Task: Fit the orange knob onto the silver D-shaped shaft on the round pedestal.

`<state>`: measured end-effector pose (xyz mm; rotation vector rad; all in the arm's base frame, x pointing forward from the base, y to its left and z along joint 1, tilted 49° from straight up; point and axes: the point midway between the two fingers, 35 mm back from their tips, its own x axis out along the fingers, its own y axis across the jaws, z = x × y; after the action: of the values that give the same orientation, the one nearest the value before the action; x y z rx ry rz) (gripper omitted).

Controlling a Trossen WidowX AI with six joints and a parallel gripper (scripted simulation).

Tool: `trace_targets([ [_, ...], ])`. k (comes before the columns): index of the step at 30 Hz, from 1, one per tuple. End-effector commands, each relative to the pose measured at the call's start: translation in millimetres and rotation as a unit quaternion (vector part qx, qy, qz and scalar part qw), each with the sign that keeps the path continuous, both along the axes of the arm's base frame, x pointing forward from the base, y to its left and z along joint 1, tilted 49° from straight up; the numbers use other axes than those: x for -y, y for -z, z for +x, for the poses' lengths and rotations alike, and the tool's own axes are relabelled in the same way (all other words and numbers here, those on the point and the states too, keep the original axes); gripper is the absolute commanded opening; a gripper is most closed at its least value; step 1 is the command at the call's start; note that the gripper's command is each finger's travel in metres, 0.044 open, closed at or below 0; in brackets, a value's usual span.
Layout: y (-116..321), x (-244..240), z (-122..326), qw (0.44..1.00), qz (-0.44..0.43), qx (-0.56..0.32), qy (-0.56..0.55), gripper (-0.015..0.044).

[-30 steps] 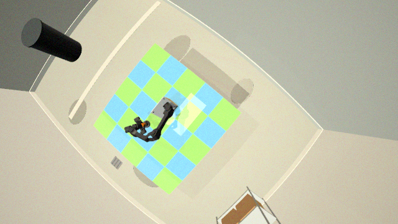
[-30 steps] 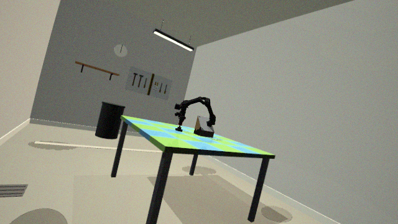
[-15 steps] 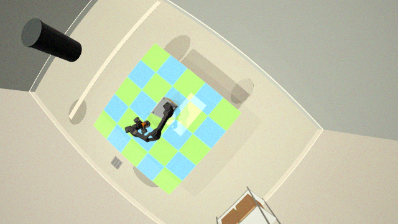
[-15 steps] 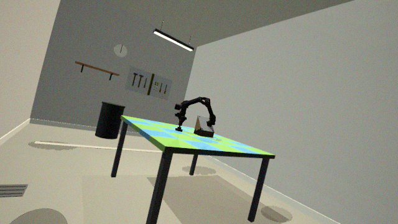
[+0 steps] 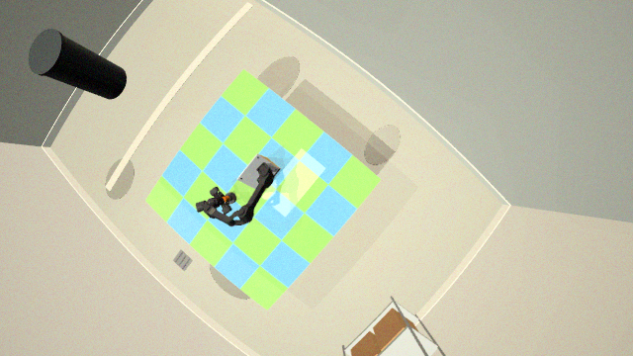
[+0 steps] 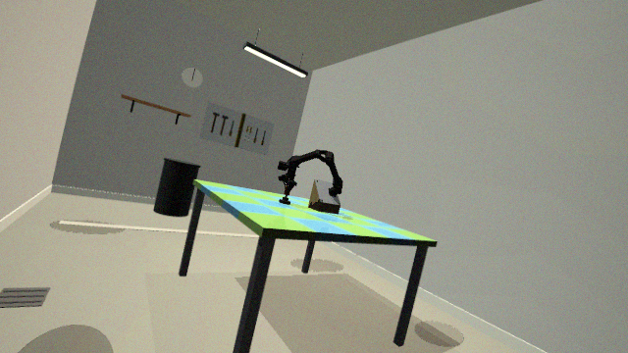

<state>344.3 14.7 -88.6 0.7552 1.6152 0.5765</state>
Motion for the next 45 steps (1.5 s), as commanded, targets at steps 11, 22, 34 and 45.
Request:
trace_targets([
  [11, -0.3, 0.8, 0.4, 0.994, 0.011, 0.081, -0.069, 0.0000],
  [22, -0.4, -1.4, -0.6, 0.994, 0.011, 0.081, -0.069, 0.0000],
  [34, -0.8, -0.5, 0.9, 0.994, 0.011, 0.081, -0.069, 0.0000],
  [45, -1.7, 1.7, 1.2, 0.979, 0.019, 0.154, -0.134, 0.0000],
])
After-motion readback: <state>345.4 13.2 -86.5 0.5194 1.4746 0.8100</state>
